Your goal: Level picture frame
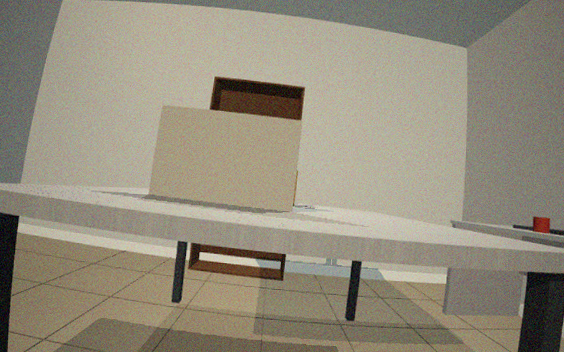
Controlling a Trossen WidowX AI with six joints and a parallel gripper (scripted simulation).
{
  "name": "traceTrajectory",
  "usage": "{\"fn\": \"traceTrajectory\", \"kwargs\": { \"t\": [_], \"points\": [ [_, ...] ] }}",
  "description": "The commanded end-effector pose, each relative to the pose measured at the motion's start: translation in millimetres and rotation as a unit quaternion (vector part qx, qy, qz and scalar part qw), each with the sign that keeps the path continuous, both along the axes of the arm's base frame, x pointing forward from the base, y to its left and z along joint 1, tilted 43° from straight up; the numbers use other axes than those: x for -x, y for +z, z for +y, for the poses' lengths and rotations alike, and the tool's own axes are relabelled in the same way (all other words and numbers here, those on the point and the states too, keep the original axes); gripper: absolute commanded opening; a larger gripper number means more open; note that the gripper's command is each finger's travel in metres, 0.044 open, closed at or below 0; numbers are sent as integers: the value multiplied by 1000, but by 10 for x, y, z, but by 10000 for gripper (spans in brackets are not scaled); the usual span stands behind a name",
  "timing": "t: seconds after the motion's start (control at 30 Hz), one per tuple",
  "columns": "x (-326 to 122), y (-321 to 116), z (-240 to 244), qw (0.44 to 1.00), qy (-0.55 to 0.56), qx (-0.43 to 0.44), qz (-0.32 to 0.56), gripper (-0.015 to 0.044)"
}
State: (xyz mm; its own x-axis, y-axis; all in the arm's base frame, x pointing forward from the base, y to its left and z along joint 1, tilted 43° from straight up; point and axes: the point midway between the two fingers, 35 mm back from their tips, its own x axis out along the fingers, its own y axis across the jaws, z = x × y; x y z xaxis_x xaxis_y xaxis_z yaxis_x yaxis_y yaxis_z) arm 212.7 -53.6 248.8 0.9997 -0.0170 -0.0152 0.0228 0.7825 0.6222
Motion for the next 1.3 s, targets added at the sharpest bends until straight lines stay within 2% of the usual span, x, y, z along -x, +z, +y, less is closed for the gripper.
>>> {"fn": "traceTrajectory", "kwargs": {
  "t": [0.0,0.33,0.73,1.27],
  "points": [
    [3,1,6,1000,1,2,-1,260],
    [-40,-3,-24,1000,0,0,0,260],
    [-716,-278,-301,1000,1,2,-2,260],
    [-709,-291,-295,1000,1,2,-2,260]
  ]
}}
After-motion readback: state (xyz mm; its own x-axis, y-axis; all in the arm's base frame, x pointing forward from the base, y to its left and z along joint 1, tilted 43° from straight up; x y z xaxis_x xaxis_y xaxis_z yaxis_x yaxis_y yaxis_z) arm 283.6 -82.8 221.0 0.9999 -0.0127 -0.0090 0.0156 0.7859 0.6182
